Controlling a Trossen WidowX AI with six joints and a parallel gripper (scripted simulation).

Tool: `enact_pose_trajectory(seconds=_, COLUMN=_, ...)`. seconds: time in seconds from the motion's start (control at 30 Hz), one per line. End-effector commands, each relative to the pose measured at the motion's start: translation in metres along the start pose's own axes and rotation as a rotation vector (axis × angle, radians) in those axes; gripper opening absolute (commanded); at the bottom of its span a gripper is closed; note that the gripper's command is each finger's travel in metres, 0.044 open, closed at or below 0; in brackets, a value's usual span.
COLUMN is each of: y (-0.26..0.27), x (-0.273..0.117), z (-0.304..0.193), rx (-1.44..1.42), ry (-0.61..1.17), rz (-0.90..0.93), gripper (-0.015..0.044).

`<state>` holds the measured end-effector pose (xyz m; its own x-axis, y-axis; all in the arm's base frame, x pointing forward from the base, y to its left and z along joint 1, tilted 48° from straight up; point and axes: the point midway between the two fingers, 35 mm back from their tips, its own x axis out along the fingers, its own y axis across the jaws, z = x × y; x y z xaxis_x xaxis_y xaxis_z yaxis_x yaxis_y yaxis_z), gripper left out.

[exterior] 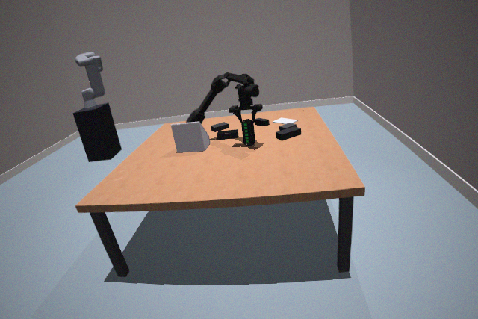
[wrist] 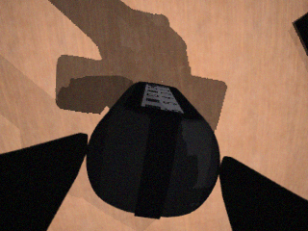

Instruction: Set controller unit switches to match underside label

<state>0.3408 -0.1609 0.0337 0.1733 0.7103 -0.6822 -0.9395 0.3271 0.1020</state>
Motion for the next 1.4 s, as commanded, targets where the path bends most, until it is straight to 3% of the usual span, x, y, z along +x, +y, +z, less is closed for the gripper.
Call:
enact_pose_trajectory(seconds=0.0, y=0.0, x=0.007, z=0.006, rx=-0.003, ry=-0.009, rz=0.012, gripper=0.0338)
enact_pose_trajectory(seconds=1.37, y=0.0, x=0.015, z=0.038, rx=-0.003, ry=-0.011, rz=0.012, gripper=0.0338)
